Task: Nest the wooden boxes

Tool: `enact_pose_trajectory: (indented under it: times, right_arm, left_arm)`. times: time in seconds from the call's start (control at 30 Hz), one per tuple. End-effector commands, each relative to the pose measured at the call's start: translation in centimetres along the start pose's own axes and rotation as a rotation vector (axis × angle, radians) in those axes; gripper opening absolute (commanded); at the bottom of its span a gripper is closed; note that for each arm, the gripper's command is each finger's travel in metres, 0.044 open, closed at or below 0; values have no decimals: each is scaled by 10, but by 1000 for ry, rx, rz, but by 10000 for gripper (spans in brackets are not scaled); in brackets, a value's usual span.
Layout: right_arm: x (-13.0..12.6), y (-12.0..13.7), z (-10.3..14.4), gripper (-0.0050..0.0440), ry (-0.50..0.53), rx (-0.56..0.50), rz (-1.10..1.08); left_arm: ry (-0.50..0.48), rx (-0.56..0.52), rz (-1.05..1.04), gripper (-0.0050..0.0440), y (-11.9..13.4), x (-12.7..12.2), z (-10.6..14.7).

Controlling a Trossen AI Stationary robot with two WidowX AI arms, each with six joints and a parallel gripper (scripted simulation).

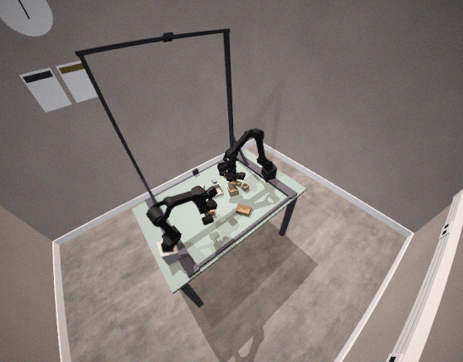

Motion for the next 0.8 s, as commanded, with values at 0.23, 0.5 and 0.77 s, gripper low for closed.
enact_pose_trajectory:
  times: [0.23, 0.5, 0.77]
  right_arm:
    - [48, -38, -19, 400, -26, -256, 181]
    - [95, -60, -27, 400, -49, -478, 279]
    - [140, -69, -28, 400, -70, -681, 327]
  left_arm:
    - [8, -21, 0, 245, 0, -3, 7]
    - [8, -21, 0, 245, 0, -3, 7]
    - [8, -21, 0, 245, 0, -3, 7]
Point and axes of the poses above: on each arm, the point midway between the two fingers, 35 mm back from their tips, its own z axis back along the fingers, its own x axis across the jaws, y = z × x, the point moved 6 cm from there along z, back along the fingers, and after that the axes turned 11 degrees about -z, right-handed, at the moved point
